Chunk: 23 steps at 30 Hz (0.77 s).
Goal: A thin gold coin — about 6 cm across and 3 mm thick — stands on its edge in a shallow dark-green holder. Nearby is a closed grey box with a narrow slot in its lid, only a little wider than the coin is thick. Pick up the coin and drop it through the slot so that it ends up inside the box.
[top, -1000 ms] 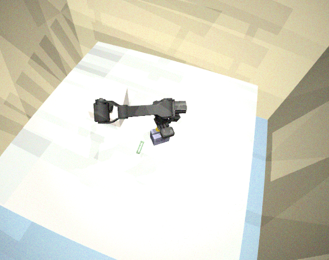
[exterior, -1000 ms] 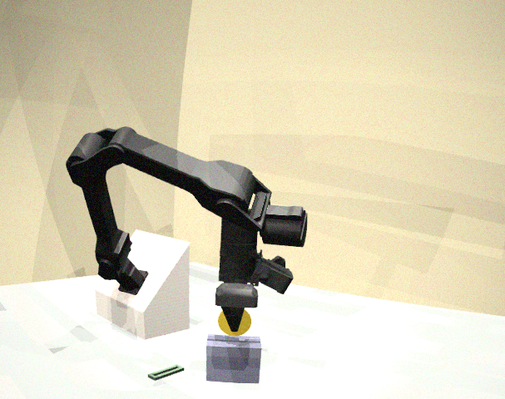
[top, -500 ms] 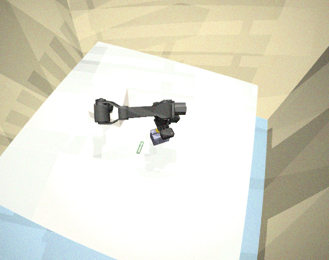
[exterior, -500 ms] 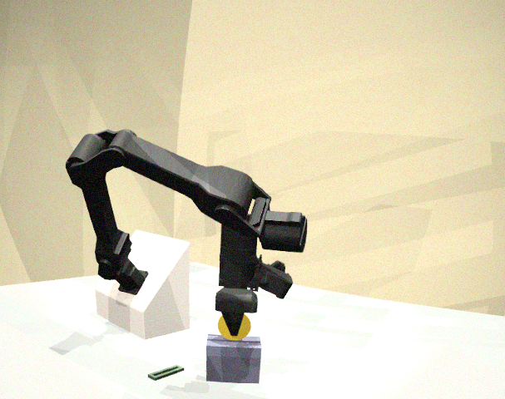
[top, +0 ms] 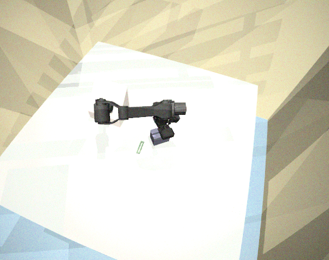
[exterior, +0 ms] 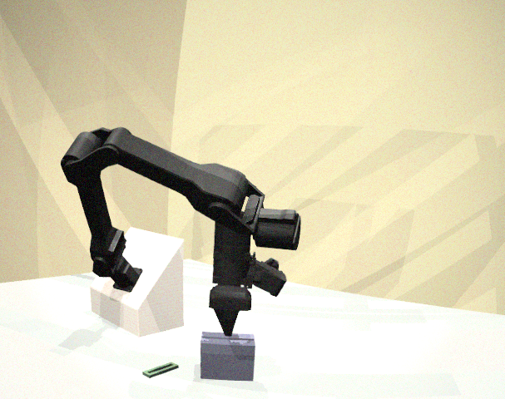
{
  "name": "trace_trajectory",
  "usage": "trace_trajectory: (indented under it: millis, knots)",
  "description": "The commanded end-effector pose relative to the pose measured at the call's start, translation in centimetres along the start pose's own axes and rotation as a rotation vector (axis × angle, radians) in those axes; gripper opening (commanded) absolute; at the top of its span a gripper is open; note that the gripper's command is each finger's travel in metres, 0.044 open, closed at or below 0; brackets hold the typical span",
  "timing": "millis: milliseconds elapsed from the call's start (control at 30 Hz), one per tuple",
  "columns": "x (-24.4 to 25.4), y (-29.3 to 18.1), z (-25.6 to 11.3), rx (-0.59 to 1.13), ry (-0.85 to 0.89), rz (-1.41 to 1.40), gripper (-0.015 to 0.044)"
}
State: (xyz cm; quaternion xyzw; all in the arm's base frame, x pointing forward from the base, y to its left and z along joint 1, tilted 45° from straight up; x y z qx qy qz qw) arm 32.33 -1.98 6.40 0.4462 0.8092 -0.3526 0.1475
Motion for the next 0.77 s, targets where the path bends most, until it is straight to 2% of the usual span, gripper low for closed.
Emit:
trace_trajectory:
  millis: [0,233,300,400,733]
  knots:
    - [0.0,0.0,-0.3,0.000,0.000,0.001,0.0213]
    - [0.0,0.0,-2.0,0.000,0.000,0.000,0.0397]
    - [0.0,-0.1,-3.9,0.003,-0.001,-0.003,0.0440]
    - [0.1,-0.4,-6.0,0.007,-0.004,-0.005,0.0440]
    - [0.1,-0.4,-6.0,0.007,-0.004,-0.005,0.0440]
Point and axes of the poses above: the point midway between the two fingers, 35 mm back from their tips, its own z axis out along the fingers, its own x axis across the jaws, y = z × x, the point moved 4 cm from there along -z, back along the fingers, and after that the axes turned 1 degree about z, right-handed, at the moved point
